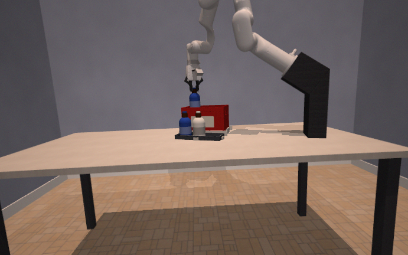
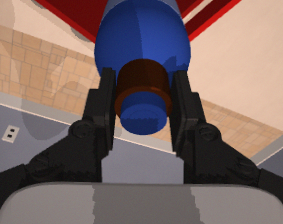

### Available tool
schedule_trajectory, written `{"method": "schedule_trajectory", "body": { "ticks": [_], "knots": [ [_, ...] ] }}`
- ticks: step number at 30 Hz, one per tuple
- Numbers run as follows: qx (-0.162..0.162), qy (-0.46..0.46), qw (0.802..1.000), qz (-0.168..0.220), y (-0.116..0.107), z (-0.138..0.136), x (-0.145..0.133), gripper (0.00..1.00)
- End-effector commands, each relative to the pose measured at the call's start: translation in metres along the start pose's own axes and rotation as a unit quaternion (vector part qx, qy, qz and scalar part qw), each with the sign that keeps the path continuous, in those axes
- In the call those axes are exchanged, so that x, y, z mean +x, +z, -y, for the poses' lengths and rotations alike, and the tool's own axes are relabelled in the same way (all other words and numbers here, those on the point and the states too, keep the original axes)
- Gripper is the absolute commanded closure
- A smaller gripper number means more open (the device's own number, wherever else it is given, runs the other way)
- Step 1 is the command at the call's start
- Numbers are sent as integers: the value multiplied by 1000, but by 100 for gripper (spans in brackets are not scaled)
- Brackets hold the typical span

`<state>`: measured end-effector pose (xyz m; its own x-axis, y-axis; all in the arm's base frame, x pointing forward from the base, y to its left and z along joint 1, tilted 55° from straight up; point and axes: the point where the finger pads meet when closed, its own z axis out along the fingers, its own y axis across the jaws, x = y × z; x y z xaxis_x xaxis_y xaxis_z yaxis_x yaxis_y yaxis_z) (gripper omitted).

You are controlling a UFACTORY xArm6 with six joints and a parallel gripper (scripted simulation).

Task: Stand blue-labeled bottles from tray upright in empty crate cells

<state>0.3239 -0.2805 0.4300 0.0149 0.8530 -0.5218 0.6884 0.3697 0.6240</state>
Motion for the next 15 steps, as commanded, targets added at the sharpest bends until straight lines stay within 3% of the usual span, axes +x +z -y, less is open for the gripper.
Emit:
{"method": "schedule_trajectory", "body": {
  "ticks": [1,15],
  "knots": [
    [-1,0,1000,2,2,-1,-1,100],
    [-1,0,1000,2,15,-1,-1,100]
  ]
}}
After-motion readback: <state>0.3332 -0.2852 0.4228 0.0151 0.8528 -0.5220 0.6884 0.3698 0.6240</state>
